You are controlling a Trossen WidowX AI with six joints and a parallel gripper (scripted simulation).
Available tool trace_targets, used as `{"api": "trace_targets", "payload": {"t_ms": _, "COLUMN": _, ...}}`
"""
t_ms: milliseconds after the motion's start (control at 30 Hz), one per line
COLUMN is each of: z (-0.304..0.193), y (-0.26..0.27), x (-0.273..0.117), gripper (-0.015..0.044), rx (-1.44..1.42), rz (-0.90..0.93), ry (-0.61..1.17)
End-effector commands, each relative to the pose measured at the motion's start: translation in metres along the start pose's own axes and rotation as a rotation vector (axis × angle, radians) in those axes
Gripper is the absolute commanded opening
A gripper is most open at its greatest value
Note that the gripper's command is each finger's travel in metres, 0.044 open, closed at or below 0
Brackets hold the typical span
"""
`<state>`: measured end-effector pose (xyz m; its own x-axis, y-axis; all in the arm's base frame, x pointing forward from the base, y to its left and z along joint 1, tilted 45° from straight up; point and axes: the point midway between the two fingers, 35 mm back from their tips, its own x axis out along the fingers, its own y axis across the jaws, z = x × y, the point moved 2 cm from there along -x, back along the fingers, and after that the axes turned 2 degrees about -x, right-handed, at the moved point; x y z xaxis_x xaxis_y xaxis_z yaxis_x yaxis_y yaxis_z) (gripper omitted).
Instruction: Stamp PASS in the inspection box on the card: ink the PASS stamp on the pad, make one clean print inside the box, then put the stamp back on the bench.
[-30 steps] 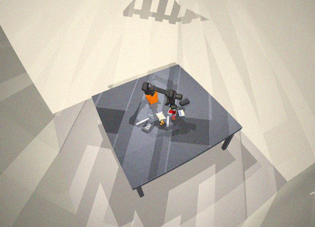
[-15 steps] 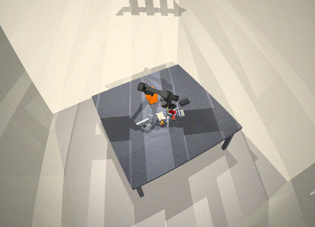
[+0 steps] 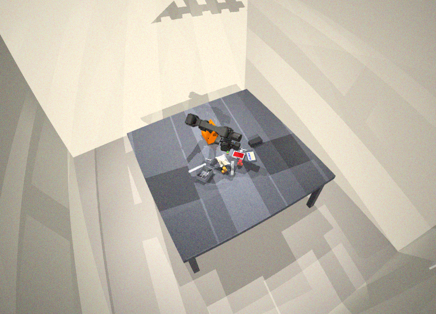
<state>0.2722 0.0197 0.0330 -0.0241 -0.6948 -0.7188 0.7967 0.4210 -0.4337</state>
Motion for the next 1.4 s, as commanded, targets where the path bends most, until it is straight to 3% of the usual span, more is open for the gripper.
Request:
{"api": "trace_targets", "payload": {"t_ms": 0, "z": 0.005, "y": -0.01, "x": 0.002, "gripper": 0.0, "rx": -0.113, "rz": -0.008, "ry": -0.001}}
{"api": "trace_targets", "payload": {"t_ms": 333, "z": 0.014, "y": -0.032, "x": 0.003, "gripper": 0.0, "rx": -0.397, "rz": -0.014, "ry": -0.002}}
{"api": "trace_targets", "payload": {"t_ms": 1367, "z": 0.015, "y": -0.03, "x": 0.022, "gripper": 0.0, "rx": -0.402, "rz": -0.014, "ry": -0.001}}
